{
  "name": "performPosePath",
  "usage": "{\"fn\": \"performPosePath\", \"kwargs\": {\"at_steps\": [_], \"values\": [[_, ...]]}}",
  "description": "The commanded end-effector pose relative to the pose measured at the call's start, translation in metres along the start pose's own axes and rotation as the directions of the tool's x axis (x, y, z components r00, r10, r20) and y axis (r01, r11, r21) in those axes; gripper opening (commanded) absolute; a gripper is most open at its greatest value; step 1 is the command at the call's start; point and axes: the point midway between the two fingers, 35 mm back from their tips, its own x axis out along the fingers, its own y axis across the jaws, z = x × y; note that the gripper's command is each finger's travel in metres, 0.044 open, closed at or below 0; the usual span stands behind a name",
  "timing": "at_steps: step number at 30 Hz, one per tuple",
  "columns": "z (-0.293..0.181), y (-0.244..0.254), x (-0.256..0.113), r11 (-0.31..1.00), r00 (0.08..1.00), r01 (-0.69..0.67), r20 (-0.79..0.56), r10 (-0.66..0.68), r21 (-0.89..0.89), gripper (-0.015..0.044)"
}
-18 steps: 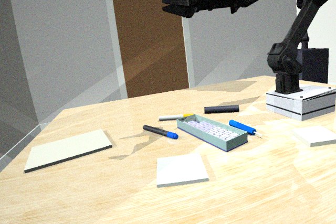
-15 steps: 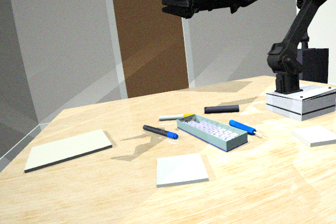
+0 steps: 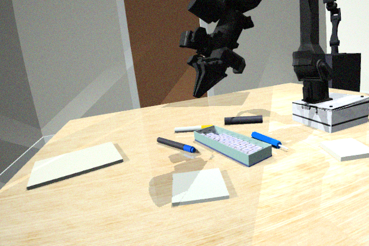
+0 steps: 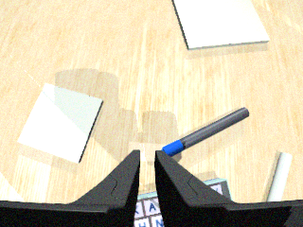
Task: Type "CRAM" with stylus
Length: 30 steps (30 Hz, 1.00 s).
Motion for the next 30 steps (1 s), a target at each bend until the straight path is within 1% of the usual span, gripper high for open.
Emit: {"fn": "performPosePath", "kwargs": {"at_steps": [1,5,7,18,24,30], "values": [[-0.041,0.029,0.024,0.998,0.97,-0.03,-0.243,0.014,-0.062,0.0],[-0.091,0.055,0.037,0.987,0.867,-0.069,-0.499,-0.014,-0.148,0.0],[-0.107,0.061,0.039,0.981,0.821,-0.083,-0.57,-0.033,-0.176,0.0],[-0.108,0.06,0.039,0.98,0.815,-0.084,-0.579,-0.036,-0.179,0.0],[-0.096,-0.003,0.044,0.98,0.815,-0.08,-0.578,-0.041,-0.183,0.0],[-0.096,-0.006,0.044,0.98,0.815,-0.08,-0.578,-0.041,-0.183,0.0]]}}
